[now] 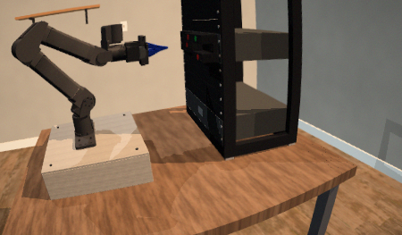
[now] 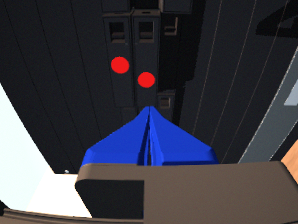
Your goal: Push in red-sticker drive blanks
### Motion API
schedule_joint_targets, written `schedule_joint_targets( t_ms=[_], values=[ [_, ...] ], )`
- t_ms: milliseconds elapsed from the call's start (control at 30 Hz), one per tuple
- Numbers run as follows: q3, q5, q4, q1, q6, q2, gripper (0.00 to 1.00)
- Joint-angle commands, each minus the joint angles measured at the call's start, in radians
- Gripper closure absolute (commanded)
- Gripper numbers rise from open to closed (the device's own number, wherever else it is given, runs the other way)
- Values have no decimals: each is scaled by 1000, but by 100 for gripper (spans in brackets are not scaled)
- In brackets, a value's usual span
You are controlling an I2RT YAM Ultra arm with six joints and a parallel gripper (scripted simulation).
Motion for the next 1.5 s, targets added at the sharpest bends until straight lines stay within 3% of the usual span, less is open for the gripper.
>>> schedule_joint_targets(
  t_ms=[0,200,333,600,667,867,1467],
  values=[
    [7,68,25,25,-2,18,100],
    [9,73,19,26,-3,10,100],
    [34,47,49,-7,-3,47,100],
    [108,-48,159,-104,-7,234,100],
    [108,-48,159,-104,-7,234,100],
    [161,-89,214,-144,-8,339,100],
    [167,-91,194,-141,-8,323,100]
  ],
)
